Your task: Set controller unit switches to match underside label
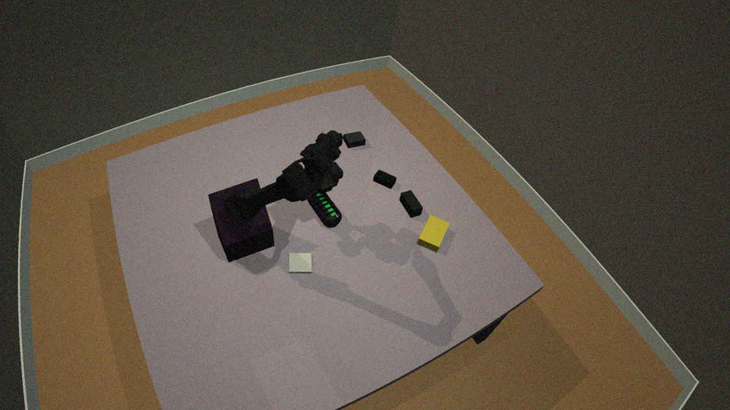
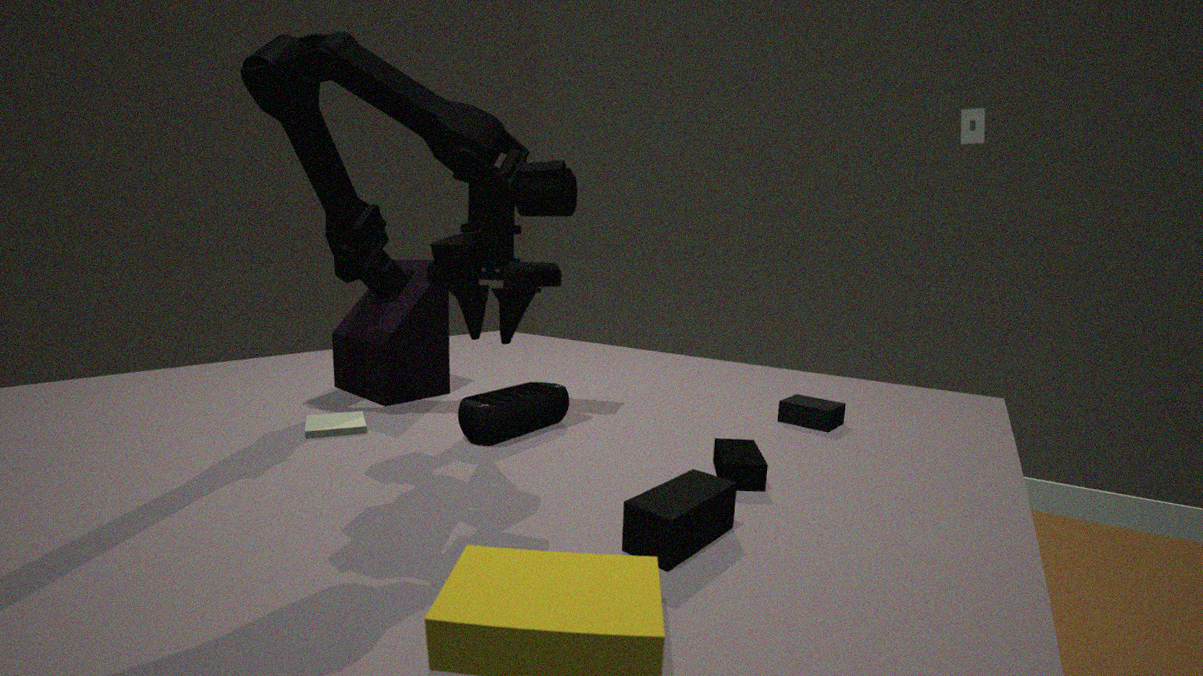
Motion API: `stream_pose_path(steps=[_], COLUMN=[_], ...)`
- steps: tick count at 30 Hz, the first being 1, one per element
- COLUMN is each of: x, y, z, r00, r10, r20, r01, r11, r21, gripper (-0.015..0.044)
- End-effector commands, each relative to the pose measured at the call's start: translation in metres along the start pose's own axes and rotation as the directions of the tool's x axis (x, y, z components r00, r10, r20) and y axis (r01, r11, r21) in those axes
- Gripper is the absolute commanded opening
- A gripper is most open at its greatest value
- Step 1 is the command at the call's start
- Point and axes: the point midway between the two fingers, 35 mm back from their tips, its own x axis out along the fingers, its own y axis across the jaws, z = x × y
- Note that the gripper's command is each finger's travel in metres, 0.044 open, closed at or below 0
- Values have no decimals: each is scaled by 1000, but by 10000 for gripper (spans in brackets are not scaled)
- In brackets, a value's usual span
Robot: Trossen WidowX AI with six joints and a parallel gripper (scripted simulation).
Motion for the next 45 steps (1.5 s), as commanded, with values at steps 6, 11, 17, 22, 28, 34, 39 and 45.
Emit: stream_pose_path(steps=[6, 11, 17, 22, 28, 34, 39, 45], x=[-1, -1, 0, 0, 0, 0, 12, 36], y=[0, 0, 0, 0, 0, 0, 0, -4], z=[0, 0, 0, 0, 0, 0, 6, 26], r00=[1000, 1000, 1000, 1000, 1000, 1000, 998, 983], r10=[0, 0, 1, 1, 1, 1, 50, 180], r20=[-4, -4, 0, 0, 0, 0, -29, -47], r01=[1, 1, -1, -1, -1, -1, -50, -180], r11=[1000, 1000, 1000, 1000, 1000, 1000, 999, 984], r21=[5, 5, 1, 1, 1, 1, 0, 2], gripper=[0, 0, 26, 157, 315, 440, 335, 177])
